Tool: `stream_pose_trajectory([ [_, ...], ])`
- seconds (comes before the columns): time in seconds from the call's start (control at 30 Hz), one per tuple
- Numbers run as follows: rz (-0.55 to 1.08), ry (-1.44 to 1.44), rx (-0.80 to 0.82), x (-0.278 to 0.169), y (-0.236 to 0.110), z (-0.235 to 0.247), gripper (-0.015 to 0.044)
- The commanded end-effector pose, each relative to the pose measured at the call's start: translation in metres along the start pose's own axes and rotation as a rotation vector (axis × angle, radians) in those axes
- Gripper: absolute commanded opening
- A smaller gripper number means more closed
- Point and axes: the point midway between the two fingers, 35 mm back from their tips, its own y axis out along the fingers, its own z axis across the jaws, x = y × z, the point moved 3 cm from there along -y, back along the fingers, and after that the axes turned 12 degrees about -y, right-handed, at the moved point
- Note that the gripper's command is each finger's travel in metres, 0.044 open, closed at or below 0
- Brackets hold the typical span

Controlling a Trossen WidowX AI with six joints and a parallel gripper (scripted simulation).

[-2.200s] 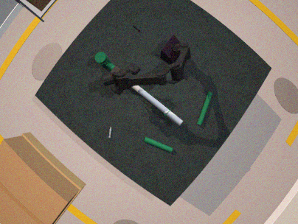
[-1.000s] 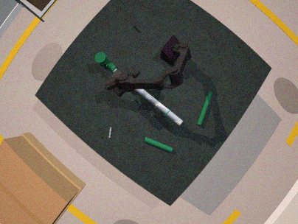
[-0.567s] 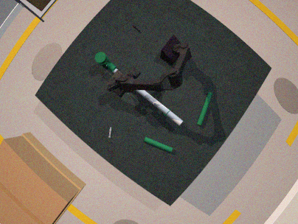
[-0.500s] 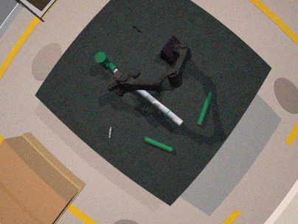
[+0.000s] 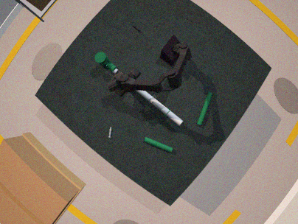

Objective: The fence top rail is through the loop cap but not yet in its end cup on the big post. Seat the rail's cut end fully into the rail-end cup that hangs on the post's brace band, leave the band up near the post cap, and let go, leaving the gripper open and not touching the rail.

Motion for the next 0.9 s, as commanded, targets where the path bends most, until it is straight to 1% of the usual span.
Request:
stream_pose_trajectory([
  [0.0,0.004,0.007,0.000,0.000,0.002,-0.001,0.0223],
  [0.5,0.004,0.007,0.000,0.000,0.002,-0.001,0.0123],
  [0.63,0.004,0.007,0.000,0.001,-0.003,-0.001,0.0018],
  [0.67,0.004,0.007,0.000,0.001,-0.004,-0.001,0.0000],
  [0.87,-0.032,0.008,-0.013,-0.007,-0.015,0.002,0.0000],
])
